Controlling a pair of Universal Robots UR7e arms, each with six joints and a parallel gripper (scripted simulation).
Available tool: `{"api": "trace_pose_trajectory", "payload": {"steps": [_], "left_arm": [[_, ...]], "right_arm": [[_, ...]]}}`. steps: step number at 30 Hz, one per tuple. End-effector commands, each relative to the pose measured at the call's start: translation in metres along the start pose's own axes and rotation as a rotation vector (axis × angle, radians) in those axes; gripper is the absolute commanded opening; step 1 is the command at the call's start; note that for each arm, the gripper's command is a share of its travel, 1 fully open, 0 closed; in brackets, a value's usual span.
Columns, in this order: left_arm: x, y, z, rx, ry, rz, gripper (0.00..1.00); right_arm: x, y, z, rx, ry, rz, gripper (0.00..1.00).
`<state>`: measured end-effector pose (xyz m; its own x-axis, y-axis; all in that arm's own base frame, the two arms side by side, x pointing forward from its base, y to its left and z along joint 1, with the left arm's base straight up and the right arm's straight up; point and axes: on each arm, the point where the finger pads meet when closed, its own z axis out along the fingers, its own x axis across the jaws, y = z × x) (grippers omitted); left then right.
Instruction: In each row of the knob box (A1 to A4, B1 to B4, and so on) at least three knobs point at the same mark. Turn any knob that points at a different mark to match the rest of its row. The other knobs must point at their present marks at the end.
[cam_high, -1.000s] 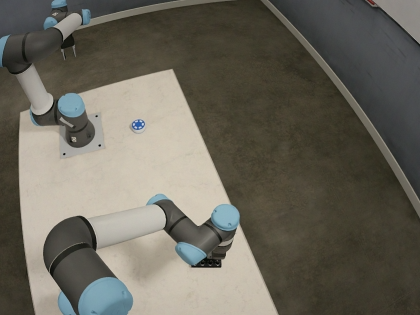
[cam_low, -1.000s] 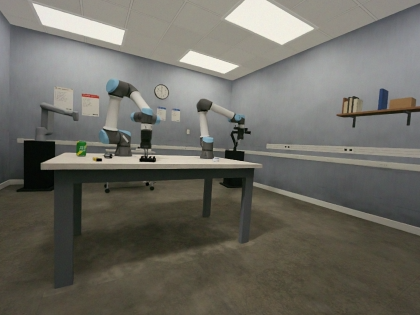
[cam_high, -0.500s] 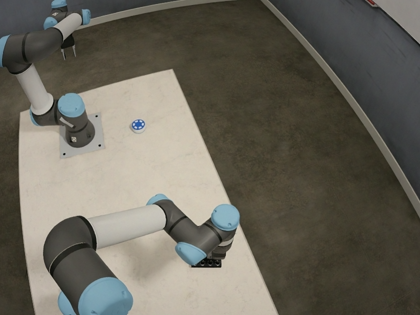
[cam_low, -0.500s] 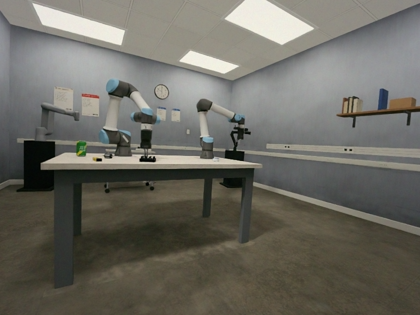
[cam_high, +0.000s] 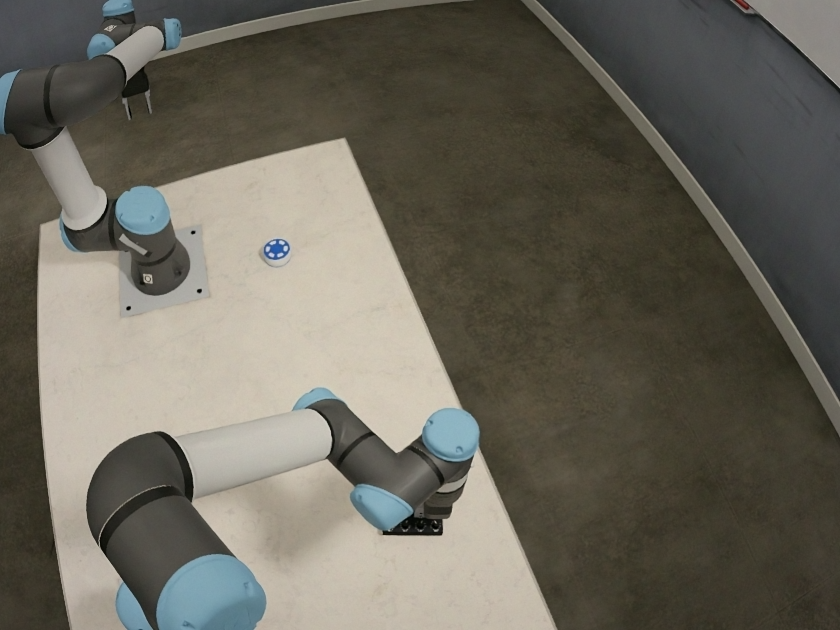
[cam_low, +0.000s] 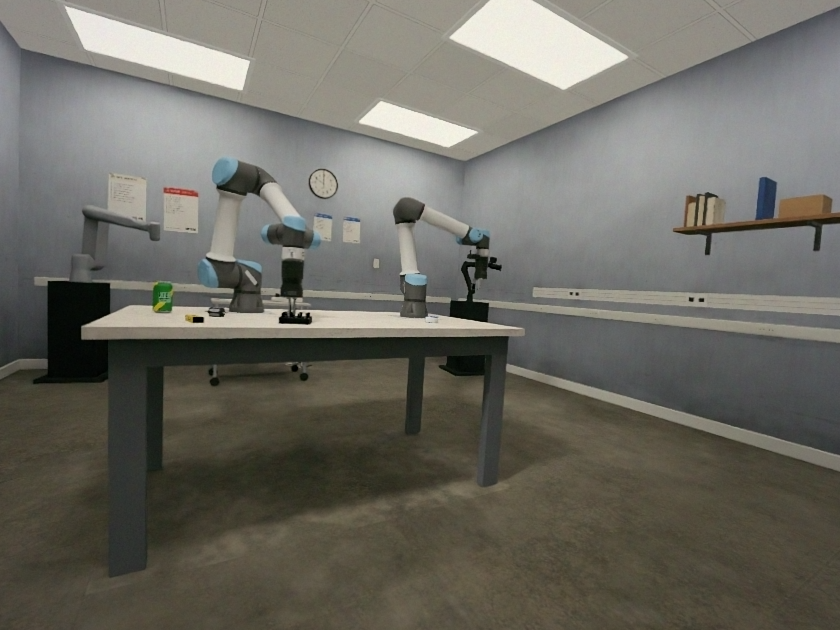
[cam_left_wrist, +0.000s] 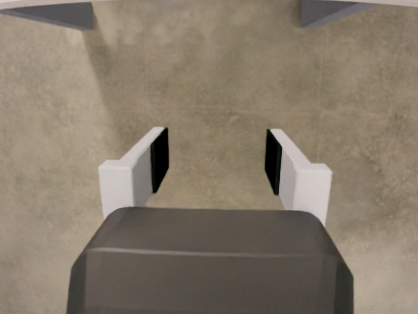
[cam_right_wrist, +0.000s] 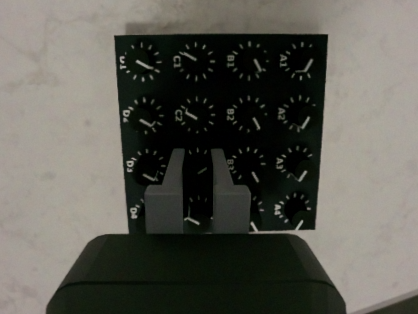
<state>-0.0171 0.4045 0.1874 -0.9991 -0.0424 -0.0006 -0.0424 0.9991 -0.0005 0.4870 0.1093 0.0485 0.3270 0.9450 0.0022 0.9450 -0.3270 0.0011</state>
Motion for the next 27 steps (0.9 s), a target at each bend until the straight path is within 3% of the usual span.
{"api": "trace_pose_trajectory", "payload": {"steps": [1, 27], "left_arm": [[0.0016, -0.0008, 0.0004, 0.000, 0.001, -0.004, 1.00], [0.0016, -0.0008, 0.0004, 0.000, 0.001, -0.004, 1.00]], "right_arm": [[-0.0003, 0.0004, 0.0012, 0.001, -0.002, -0.038, 0.30], [0.0011, 0.0005, 0.0006, 0.000, -0.001, -0.328, 0.30]]}}
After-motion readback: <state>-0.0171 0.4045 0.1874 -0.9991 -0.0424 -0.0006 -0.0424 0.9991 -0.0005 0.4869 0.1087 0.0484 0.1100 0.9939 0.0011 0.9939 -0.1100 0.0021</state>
